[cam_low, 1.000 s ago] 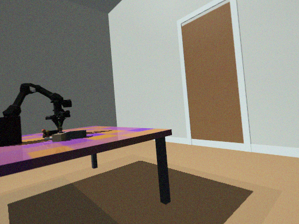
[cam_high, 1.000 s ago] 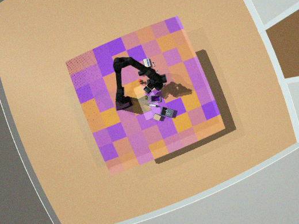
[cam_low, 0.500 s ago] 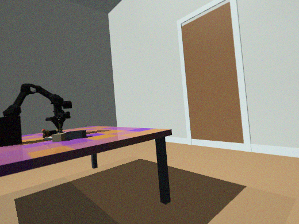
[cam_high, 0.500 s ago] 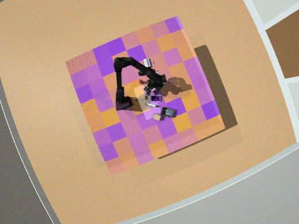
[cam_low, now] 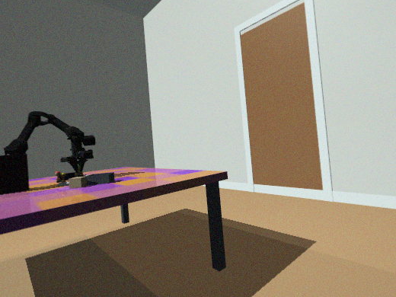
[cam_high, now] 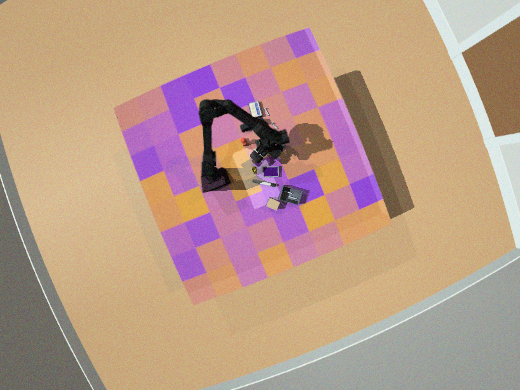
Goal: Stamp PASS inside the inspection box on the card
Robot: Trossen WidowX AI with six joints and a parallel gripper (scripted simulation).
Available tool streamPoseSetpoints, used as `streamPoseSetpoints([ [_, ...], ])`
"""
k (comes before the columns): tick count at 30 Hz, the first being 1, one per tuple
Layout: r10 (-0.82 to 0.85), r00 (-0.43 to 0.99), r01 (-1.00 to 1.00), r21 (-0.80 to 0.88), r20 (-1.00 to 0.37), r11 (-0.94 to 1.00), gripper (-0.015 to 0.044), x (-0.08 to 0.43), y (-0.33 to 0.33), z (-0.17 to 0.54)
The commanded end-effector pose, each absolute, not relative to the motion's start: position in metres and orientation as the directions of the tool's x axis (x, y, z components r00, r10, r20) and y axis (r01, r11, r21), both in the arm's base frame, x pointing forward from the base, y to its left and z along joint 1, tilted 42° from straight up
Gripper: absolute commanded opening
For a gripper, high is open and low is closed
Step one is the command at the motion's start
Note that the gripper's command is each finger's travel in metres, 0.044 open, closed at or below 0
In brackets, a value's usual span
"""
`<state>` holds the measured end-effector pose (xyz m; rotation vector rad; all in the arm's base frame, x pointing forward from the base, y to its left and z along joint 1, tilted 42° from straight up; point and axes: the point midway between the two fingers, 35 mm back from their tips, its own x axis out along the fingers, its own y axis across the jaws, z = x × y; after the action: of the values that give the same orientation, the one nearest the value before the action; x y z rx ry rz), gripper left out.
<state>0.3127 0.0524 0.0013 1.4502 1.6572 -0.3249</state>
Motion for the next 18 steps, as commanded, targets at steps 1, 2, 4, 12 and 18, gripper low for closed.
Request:
streamPoseSetpoints([
  [1, 0.668, 0.069, 0.900, 0.335, -0.741, 0.279, 0.0000, 0.3102, 0.0555, -0.0021],
  [2, 0.668, 0.069, 0.900, 0.335, -0.741, 0.279, 0.0000, 0.3102, 0.0560, -0.0025],
  [4, 0.668, 0.069, 0.900, 0.335, -0.741, 0.279, 0.0000, 0.3102, 0.0569, -0.0035],
  [12, 0.668, 0.068, 0.900, 0.334, -0.741, 0.278, 0.0000, 0.3101, 0.0606, -0.0071],
  [18, 0.668, 0.068, 0.901, 0.334, -0.741, 0.278, 0.0000, 0.3100, 0.0633, -0.0099],
])
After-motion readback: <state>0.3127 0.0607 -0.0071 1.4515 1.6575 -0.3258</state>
